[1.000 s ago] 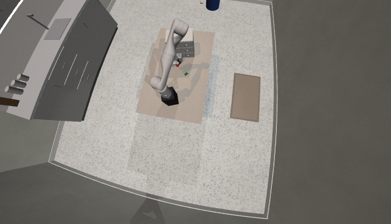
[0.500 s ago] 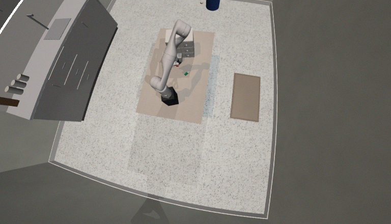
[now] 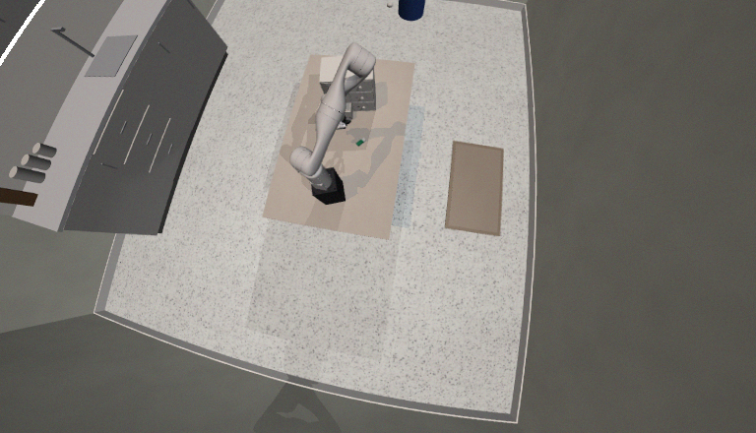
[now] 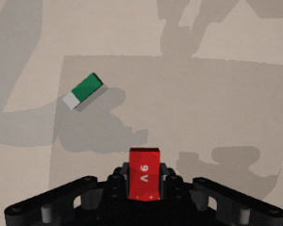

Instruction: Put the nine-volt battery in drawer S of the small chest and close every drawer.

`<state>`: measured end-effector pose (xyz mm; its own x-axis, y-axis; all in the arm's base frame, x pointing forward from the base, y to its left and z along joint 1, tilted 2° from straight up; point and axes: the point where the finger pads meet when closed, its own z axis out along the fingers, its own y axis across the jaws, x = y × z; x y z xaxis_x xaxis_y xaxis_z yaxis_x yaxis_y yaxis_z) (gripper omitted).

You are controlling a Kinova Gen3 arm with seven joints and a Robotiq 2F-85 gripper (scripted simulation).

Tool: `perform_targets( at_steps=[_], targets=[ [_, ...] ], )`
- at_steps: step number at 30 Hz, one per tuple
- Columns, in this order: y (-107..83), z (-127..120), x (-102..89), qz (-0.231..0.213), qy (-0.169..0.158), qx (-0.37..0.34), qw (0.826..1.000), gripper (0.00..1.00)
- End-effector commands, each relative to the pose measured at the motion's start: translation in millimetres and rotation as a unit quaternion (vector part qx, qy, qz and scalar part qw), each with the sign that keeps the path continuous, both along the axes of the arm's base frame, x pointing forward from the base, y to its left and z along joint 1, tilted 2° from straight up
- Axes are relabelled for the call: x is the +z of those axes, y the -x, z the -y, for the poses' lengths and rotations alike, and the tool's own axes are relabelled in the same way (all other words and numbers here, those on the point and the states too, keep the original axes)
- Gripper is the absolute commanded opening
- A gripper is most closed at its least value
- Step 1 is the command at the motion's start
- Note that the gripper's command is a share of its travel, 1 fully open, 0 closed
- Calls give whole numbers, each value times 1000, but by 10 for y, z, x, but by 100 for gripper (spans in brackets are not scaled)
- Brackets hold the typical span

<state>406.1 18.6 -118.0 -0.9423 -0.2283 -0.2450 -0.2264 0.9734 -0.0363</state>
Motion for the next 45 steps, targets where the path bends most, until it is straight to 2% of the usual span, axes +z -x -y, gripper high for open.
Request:
perform_targets(
  at_steps=[1,22,45],
  targets=[
    [33,18,-17,3,-3,-3,1000,23],
    [49,25,-29,87,-22,0,996,23],
    [66,27,-38,189,-45,4,981,23]
  ],
)
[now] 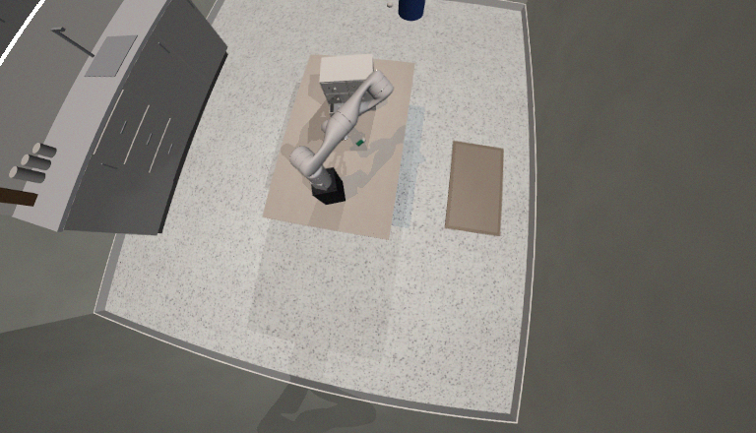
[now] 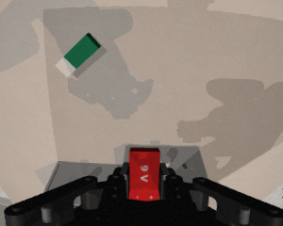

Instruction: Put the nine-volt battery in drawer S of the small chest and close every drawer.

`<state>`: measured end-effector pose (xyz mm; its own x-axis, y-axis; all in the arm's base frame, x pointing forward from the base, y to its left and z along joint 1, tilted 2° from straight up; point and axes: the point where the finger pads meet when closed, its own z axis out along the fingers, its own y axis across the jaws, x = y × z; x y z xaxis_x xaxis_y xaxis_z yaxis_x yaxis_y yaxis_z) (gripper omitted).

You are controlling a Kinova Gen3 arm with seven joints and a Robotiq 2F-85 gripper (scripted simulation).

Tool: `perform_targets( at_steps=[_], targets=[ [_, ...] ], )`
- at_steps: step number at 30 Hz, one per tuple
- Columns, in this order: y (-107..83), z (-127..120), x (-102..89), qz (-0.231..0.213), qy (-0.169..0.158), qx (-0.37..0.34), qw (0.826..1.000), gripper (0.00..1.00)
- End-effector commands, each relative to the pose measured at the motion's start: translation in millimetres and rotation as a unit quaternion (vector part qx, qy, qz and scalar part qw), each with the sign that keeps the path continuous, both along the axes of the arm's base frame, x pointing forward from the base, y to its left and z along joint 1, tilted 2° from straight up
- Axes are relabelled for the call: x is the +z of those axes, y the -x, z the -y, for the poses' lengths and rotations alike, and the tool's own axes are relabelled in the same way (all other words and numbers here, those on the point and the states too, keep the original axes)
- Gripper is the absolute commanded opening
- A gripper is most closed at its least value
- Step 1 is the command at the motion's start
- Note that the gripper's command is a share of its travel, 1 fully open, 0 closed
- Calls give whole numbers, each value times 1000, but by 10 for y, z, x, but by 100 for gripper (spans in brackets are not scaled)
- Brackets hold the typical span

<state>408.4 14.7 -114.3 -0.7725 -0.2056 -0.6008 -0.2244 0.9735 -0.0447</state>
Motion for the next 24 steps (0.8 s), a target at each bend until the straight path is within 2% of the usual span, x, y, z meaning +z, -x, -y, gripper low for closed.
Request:
perform_targets(
  at_steps=[1,24],
  targets=[
    [90,-11,-74,0,-6,-2,1000,23],
    [103,-8,-81,77,-24,1,997,23]
  ],
)
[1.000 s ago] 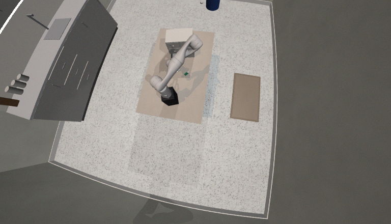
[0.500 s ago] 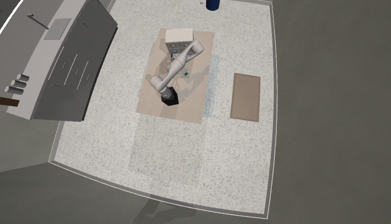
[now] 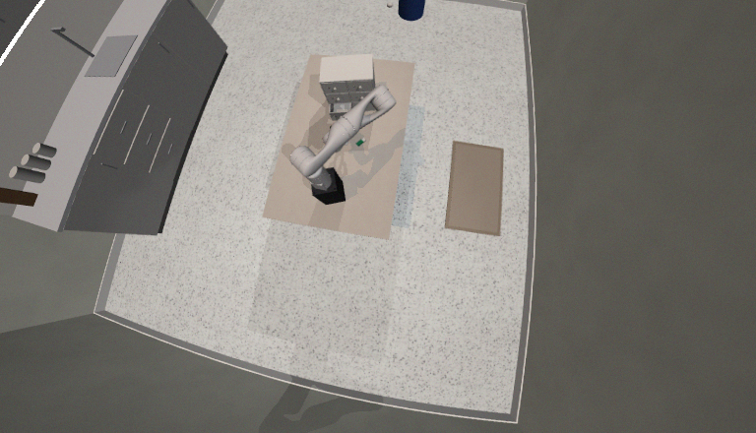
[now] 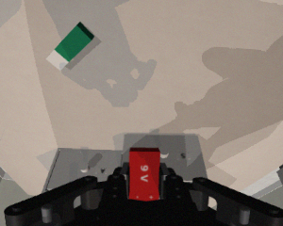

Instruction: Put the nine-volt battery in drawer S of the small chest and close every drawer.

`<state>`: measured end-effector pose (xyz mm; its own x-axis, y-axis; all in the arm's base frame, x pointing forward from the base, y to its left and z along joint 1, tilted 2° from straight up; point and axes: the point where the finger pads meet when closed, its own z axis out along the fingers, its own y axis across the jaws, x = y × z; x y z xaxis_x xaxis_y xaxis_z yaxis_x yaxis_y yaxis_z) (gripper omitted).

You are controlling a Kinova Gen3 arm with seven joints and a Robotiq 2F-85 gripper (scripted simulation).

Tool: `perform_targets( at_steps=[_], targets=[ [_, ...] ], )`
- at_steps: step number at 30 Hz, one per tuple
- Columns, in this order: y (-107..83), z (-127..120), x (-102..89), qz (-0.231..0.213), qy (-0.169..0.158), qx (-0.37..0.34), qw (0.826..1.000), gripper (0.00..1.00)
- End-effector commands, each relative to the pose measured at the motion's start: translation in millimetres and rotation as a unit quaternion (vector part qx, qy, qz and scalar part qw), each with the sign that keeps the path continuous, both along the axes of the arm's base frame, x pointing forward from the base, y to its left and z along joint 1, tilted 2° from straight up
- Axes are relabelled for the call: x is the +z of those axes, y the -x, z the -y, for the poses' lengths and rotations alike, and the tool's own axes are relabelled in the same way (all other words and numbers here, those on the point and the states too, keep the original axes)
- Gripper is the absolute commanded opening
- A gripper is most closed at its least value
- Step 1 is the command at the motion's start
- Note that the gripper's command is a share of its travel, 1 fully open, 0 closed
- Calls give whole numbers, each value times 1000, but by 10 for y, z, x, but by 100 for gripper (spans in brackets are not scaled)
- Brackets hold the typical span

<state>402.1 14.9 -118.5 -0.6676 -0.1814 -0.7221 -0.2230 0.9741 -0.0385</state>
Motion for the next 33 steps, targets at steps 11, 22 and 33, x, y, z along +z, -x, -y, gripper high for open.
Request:
perform_targets(
  at_steps=[11,22,33],
  targets=[
    [45,-5,-44,35,-11,0,999,23],
    [49,-4,-46,60,-17,1,998,23],
    [53,-3,-48,80,-22,1,997,23]
  ],
)
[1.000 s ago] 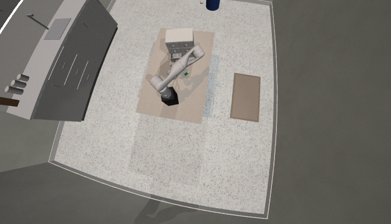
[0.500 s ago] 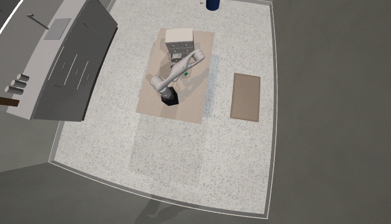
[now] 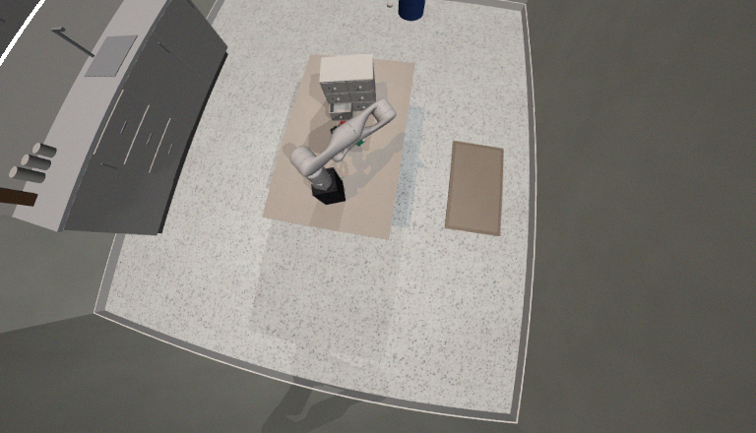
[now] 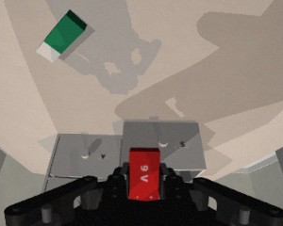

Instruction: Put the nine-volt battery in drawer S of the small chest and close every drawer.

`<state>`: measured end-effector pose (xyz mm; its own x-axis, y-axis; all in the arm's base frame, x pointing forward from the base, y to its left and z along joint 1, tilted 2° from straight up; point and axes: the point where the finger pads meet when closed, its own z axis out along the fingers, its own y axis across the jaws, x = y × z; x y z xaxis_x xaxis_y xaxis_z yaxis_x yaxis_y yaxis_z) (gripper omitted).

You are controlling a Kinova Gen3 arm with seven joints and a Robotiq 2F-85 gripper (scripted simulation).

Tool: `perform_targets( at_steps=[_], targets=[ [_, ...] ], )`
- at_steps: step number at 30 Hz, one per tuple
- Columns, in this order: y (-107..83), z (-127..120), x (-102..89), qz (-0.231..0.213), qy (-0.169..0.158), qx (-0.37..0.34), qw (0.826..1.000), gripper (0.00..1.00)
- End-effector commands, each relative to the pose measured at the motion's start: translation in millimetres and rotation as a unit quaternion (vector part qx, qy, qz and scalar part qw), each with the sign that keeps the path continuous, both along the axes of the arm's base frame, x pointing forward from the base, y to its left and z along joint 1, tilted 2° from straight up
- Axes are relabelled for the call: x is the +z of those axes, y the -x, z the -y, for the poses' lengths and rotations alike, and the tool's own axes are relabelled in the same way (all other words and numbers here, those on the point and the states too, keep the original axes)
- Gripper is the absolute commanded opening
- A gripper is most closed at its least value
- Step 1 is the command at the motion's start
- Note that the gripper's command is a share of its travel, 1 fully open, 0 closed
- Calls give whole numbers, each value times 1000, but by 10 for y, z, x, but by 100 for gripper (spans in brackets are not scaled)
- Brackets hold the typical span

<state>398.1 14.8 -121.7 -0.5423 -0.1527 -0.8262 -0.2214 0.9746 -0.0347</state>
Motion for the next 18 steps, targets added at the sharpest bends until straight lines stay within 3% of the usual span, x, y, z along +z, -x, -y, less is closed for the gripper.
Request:
perform_targets(
  at_steps=[1,18],
  targets=[
    [14,-3,-16,2,-2,-1,1000,23],
    [18,-2,-18,25,-7,0,1000,23]
  ],
)
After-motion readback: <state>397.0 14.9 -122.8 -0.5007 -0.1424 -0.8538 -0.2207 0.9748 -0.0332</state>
